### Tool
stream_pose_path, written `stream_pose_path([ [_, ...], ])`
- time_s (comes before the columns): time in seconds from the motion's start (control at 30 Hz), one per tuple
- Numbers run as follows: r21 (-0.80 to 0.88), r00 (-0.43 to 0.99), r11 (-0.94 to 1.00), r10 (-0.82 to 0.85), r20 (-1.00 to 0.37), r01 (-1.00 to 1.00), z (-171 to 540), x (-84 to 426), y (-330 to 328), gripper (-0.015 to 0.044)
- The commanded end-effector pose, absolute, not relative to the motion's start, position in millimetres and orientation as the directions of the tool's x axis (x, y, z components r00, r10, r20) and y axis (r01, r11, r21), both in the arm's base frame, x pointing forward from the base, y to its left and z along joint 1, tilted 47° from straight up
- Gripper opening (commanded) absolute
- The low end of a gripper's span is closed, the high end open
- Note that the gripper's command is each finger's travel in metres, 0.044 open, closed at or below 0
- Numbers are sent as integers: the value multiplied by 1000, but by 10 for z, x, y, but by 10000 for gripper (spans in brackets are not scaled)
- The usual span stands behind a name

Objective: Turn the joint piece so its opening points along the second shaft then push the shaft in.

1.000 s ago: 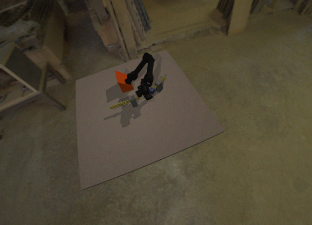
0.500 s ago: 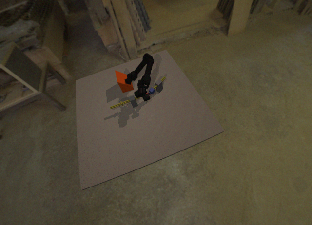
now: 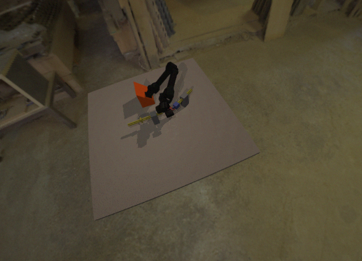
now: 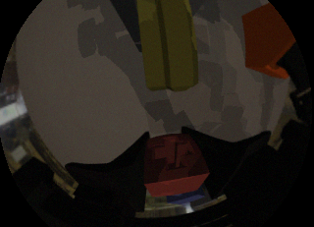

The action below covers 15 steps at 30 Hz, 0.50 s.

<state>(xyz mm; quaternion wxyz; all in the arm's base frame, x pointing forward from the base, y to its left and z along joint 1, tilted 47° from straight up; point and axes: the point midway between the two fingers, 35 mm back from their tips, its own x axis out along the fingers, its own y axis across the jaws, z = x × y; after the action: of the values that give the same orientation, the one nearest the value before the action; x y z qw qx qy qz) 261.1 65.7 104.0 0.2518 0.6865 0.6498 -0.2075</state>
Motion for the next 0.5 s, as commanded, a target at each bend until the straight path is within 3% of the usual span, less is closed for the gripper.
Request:
stream_pose_path([
  [0.0,76,69,-28,787,-613,997,1041,2611,657,0],
  [0.13,76,69,-28,787,-613,997,1041,2611,657,0],
  [0.3,76,69,-28,787,-613,997,1041,2611,657,131],
  [0.4,76,69,-28,787,-613,997,1041,2611,657,147],
  [0.47,76,69,-28,787,-613,997,1041,2611,657,199],
])
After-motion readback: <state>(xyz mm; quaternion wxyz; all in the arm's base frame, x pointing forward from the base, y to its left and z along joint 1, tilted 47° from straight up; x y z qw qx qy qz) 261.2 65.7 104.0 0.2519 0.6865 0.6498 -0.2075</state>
